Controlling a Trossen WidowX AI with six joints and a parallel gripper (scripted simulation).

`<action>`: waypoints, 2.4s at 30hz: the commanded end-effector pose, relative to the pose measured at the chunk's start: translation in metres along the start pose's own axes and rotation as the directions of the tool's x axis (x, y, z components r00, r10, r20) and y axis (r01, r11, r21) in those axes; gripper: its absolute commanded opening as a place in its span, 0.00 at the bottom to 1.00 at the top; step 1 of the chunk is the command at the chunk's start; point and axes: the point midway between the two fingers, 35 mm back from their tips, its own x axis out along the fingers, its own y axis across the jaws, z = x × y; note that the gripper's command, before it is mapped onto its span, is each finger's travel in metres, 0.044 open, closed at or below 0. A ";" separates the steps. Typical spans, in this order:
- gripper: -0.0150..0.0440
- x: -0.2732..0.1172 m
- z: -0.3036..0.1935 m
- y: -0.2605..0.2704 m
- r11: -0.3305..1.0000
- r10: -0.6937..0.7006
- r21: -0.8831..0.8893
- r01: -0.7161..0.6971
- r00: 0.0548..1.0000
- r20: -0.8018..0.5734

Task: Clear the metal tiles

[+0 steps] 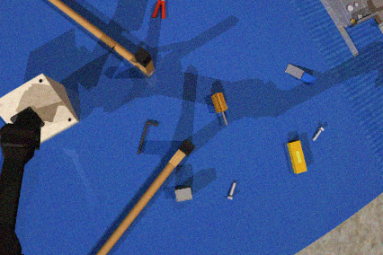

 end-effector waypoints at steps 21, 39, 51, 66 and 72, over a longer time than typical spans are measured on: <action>1.00 -0.010 -0.056 -0.007 0.990 -0.016 -0.143 -0.004 0.990 -0.139; 1.00 -0.010 -0.056 -0.007 0.990 -0.016 -0.143 -0.004 0.990 -0.139; 0.64 -0.007 -0.034 -0.006 0.992 -0.020 -0.123 0.009 0.996 -0.085; 0.25 0.001 0.032 0.006 0.999 0.009 -0.051 -0.006 0.998 0.069; 0.25 0.002 0.059 0.012 0.999 0.026 -0.022 -0.023 0.991 0.133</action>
